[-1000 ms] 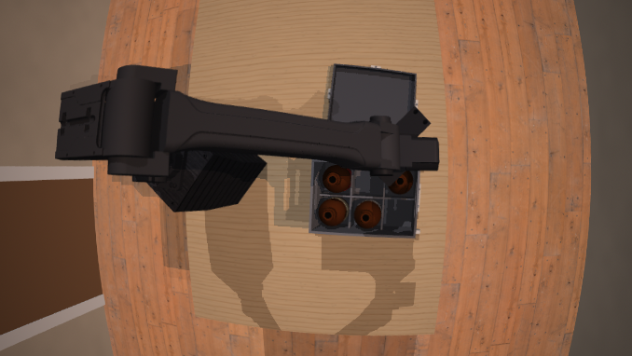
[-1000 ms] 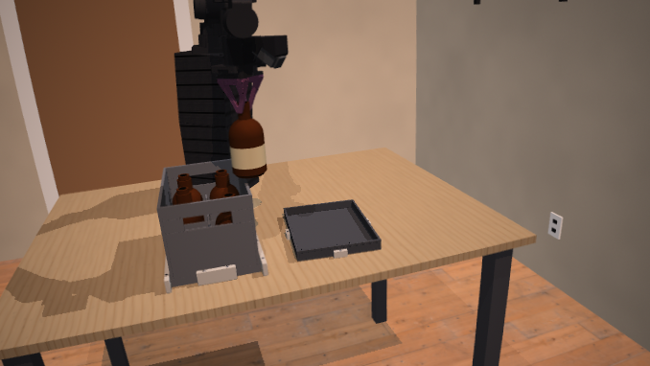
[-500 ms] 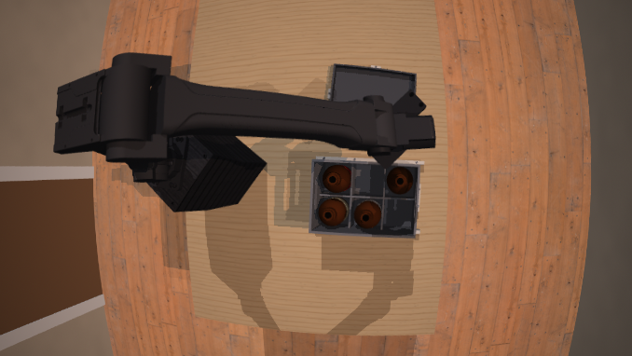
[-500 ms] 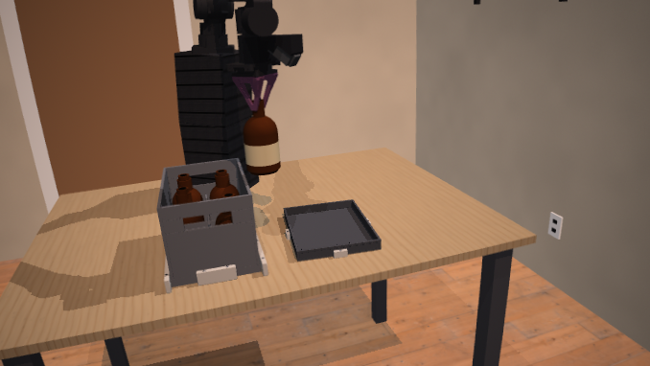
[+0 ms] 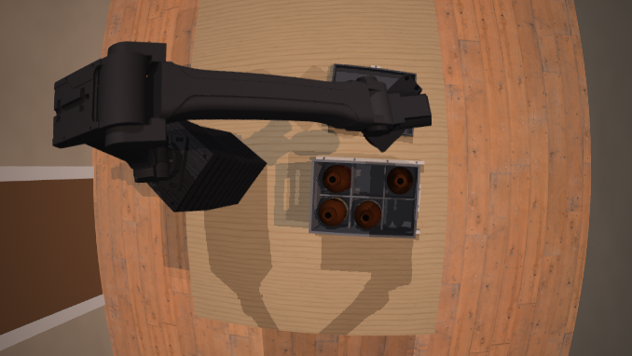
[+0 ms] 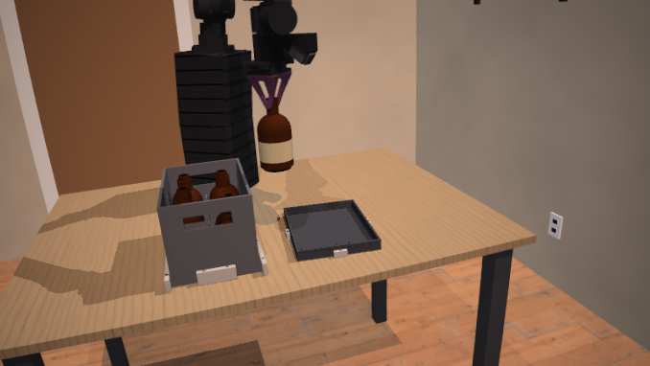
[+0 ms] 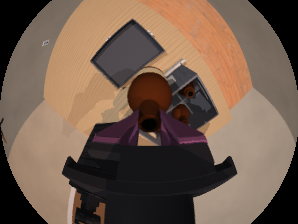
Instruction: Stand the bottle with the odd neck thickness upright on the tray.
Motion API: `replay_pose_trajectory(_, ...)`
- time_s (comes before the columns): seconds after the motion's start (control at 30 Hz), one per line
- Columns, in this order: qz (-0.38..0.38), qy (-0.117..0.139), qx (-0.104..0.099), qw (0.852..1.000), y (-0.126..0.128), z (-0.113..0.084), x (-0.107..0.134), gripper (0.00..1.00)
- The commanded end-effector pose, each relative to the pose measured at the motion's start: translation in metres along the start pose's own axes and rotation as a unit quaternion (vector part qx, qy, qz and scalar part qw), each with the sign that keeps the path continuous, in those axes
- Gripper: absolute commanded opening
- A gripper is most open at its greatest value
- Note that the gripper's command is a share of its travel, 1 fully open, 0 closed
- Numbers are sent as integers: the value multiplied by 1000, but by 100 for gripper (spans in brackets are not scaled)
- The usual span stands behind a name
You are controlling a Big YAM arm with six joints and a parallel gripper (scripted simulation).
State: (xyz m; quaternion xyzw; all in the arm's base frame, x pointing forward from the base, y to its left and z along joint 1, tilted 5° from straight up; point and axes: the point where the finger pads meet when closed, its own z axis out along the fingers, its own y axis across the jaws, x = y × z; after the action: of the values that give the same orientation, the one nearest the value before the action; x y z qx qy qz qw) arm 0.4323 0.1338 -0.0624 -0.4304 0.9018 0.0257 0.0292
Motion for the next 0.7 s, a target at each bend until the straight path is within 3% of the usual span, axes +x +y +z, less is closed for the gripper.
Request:
replay_pose_trajectory(0.0,4,-20,15,1000,5,-15,-15,0)
replay_pose_trajectory(0.67,4,-24,16,1000,35,-17,-37,0)
